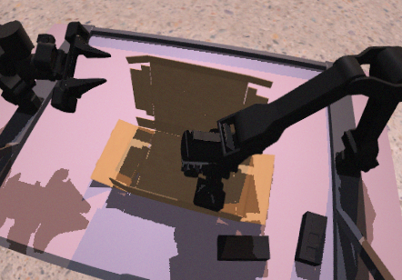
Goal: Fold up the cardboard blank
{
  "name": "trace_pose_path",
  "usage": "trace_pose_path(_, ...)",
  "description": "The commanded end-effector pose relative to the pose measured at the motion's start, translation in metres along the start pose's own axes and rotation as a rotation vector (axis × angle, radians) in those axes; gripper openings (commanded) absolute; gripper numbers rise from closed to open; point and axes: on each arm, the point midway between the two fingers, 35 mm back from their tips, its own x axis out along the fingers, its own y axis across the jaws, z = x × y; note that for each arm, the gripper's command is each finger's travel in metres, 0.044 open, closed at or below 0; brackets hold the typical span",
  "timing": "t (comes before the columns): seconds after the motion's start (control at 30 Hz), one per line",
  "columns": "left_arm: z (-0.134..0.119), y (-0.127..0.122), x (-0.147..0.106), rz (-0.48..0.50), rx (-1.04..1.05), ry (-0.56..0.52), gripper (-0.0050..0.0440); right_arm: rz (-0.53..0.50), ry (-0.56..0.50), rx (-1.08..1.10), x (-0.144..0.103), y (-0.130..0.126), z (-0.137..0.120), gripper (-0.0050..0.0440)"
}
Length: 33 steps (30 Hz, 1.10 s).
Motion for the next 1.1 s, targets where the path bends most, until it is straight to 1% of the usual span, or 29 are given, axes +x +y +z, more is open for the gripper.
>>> trace_pose_path(0.0,0.005,0.002,-0.002,0.006,-0.002,-0.011,0.0184,-0.012,0.098,-0.003,0.007,-0.001,-0.019,0.0199)
trace_pose_path(0.07,0.005,0.002,-0.002,0.006,-0.002,-0.011,0.0136,-0.012,0.097,-0.003,-0.011,0.001,-0.005,0.0199)
trace_pose_path(0.13,0.005,0.002,-0.002,0.006,-0.002,-0.011,0.0136,-0.012,0.097,-0.003,-0.011,0.001,-0.005,0.0199)
trace_pose_path(0.23,0.005,0.002,-0.002,0.007,-0.003,-0.011,0.0064,-0.012,0.095,-0.002,-0.046,0.003,0.015,0.0199)
trace_pose_path(0.3,0.005,0.002,-0.002,0.007,-0.003,-0.011,0.0016,-0.004,0.067,0.000,-0.069,0.006,0.031,0.0199)
trace_pose_path(0.33,0.005,0.002,-0.002,0.007,-0.003,-0.011,0.0000,-0.004,0.066,0.000,-0.078,0.006,0.034,0.0199)
trace_pose_path(0.4,0.005,0.002,-0.002,0.007,-0.003,-0.011,0.0000,-0.012,0.093,-0.002,-0.084,0.004,0.030,0.0199)
trace_pose_path(0.7,0.005,0.002,-0.002,0.007,-0.003,-0.011,0.0000,-0.012,0.094,-0.002,-0.084,0.004,0.030,0.0199)
trace_pose_path(0.8,0.005,0.002,-0.002,0.007,-0.003,-0.011,0.0072,-0.018,0.095,-0.001,-0.099,0.003,0.033,0.0271)
trace_pose_path(1.03,0.005,0.002,-0.002,0.007,-0.003,-0.011,0.0240,-0.018,0.095,-0.001,-0.100,0.003,0.033,0.0439)
trace_pose_path(1.07,0.005,0.002,-0.002,0.007,-0.003,-0.011,0.0264,-0.018,0.095,-0.001,-0.100,0.003,0.033,0.0439)
